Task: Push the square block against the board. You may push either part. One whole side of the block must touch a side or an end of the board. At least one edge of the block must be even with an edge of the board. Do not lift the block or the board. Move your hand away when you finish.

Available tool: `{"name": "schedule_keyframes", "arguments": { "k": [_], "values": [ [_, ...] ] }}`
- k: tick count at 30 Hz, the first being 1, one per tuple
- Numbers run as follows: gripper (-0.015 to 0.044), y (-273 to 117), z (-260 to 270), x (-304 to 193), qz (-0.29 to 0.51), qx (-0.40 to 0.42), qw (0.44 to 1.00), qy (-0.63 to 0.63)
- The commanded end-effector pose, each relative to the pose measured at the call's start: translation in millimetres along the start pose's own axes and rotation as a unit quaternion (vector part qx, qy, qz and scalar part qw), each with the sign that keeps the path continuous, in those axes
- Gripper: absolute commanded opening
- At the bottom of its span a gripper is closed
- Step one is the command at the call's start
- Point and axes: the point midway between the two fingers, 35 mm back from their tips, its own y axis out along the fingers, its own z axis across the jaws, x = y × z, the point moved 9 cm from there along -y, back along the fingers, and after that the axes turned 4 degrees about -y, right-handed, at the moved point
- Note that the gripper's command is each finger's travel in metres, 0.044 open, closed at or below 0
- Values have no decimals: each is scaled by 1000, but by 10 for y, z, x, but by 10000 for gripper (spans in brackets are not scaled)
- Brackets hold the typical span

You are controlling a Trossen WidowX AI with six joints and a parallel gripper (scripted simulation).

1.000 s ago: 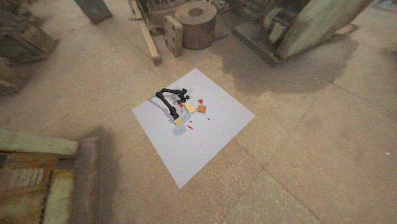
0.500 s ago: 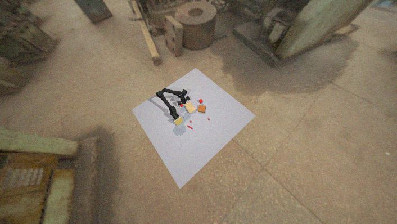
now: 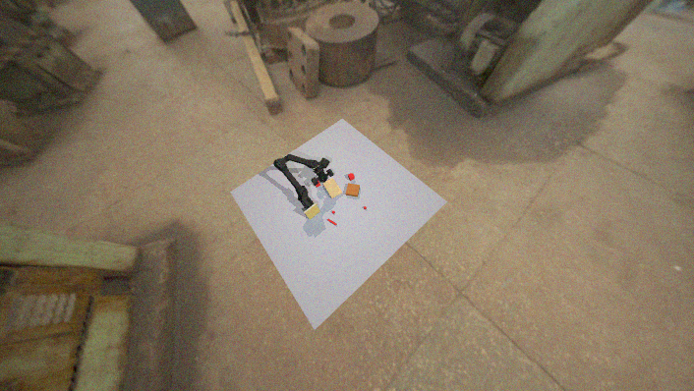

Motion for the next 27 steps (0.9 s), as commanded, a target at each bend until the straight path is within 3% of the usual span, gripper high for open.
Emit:
{"name": "schedule_keyframes", "arguments": {
  "k": [1,27],
  "values": [
    [0,42,28,-130,8,9,1000,8],
    [0,39,11,-540,10,9,1000,8]
  ]
}}
